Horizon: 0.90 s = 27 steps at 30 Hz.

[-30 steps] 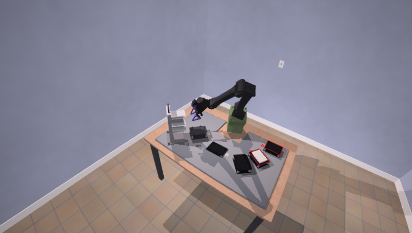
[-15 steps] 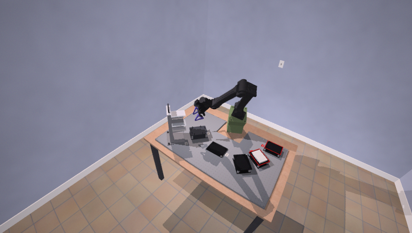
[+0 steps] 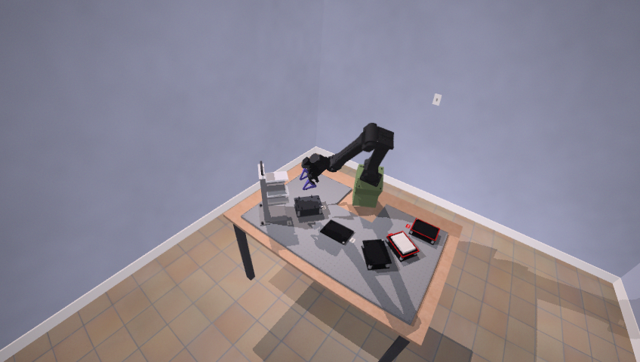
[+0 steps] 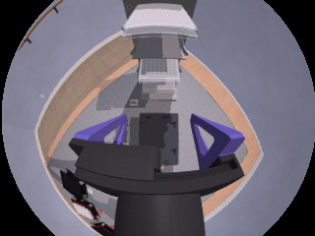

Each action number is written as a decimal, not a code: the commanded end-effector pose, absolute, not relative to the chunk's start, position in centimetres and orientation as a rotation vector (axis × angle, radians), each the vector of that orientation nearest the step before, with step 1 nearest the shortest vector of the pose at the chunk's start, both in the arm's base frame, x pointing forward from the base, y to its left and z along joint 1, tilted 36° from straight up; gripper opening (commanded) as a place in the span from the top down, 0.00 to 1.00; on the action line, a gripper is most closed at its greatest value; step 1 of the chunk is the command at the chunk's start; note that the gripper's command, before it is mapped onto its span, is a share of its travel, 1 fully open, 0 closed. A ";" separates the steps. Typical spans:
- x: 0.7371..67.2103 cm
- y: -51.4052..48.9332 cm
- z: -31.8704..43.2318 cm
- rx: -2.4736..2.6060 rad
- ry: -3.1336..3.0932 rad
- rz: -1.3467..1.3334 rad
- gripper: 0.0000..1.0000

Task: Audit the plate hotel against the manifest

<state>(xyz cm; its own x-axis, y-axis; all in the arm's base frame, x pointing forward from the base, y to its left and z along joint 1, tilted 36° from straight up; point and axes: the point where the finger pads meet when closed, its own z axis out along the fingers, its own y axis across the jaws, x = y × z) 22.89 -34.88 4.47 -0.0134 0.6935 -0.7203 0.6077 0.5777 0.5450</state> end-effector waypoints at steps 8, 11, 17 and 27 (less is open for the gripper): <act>23.9 -34.5 3.4 1.087 1.686 0.098 0.00; 24.2 -34.5 3.1 1.084 1.685 0.096 0.00; 24.7 -34.3 2.2 1.084 1.685 0.097 0.00; 25.9 -35.9 2.4 1.085 1.686 0.097 0.00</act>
<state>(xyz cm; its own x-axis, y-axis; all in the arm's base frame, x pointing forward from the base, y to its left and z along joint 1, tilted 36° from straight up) 24.85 -34.49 1.84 -0.0140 0.7006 -0.7134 0.6094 0.5717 0.5494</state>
